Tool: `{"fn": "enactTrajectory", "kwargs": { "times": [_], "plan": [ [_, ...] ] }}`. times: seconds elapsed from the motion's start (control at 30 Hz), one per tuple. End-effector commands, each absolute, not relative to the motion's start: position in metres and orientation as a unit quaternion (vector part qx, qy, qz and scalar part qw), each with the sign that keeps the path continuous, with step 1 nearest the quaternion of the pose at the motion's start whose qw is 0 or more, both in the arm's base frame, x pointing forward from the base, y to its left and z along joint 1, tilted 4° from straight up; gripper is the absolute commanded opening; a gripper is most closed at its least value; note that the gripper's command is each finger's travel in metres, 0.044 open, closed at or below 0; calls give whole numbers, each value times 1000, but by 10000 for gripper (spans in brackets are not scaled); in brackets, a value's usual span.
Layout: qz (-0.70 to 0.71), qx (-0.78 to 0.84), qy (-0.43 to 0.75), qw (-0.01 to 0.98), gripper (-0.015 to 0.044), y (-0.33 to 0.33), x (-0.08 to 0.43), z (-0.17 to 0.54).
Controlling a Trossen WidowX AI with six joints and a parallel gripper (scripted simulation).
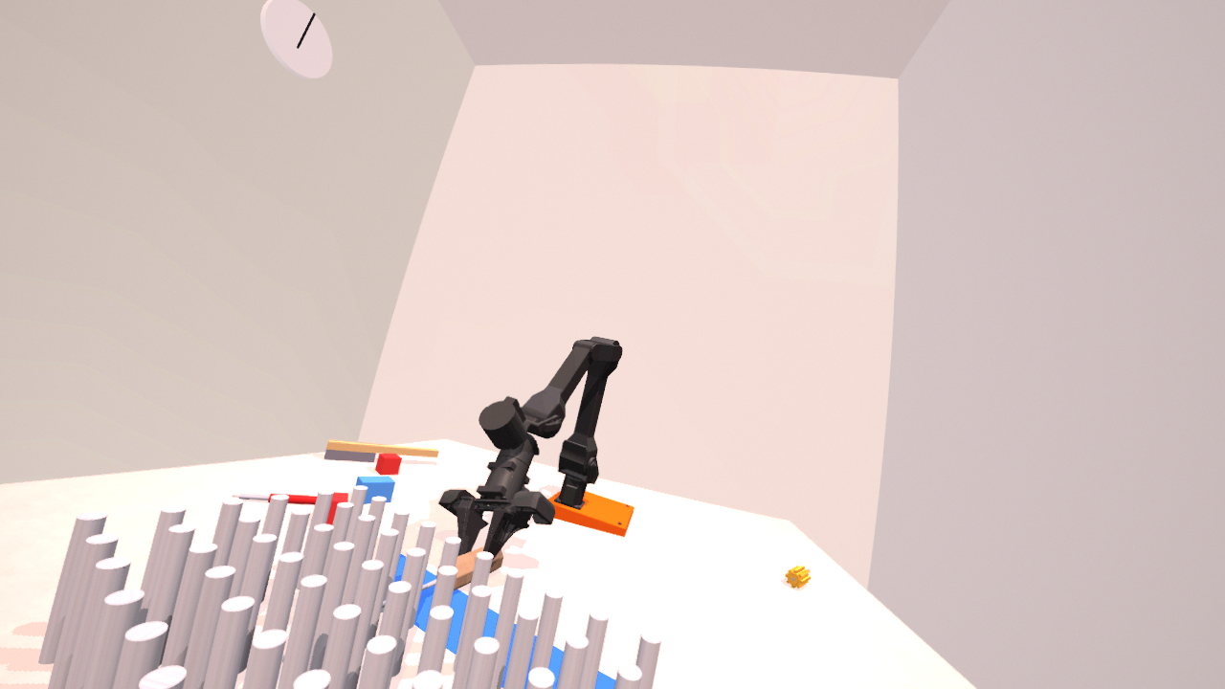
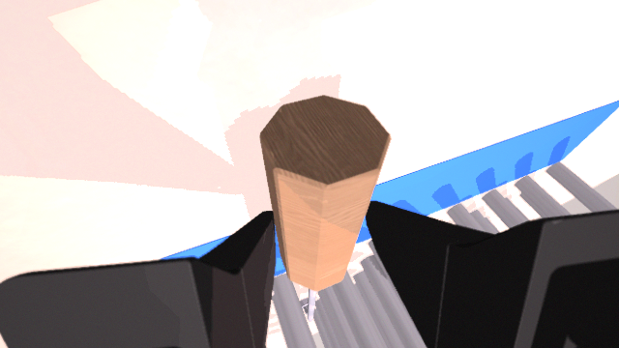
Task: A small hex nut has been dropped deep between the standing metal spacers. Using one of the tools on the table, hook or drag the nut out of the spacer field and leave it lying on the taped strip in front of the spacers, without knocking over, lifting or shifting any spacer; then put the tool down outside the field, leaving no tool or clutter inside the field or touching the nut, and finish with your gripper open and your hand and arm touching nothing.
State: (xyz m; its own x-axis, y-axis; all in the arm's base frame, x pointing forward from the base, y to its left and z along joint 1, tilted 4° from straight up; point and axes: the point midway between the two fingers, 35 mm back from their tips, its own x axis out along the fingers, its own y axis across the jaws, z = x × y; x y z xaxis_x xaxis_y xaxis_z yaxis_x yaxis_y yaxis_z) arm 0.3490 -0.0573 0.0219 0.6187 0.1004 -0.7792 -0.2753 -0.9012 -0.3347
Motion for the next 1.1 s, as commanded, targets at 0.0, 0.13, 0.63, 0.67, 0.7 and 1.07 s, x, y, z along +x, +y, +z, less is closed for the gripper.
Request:
{"fn": "enactTrajectory", "kwargs": {
  "times": [0.0,0.13,0.63,0.67,0.7,1.07],
  "plan": [
    [433,-873,52,218,0,-56,345,22],
    [434,-873,53,218,0,-56,342,22],
    [435,-872,53,218,0,-53,333,22],
    [435,-872,53,218,0,-52,332,22],
    [435,-872,53,218,0,-52,331,22],
    [435,-872,53,218,0,-50,325,22]
  ]
}}
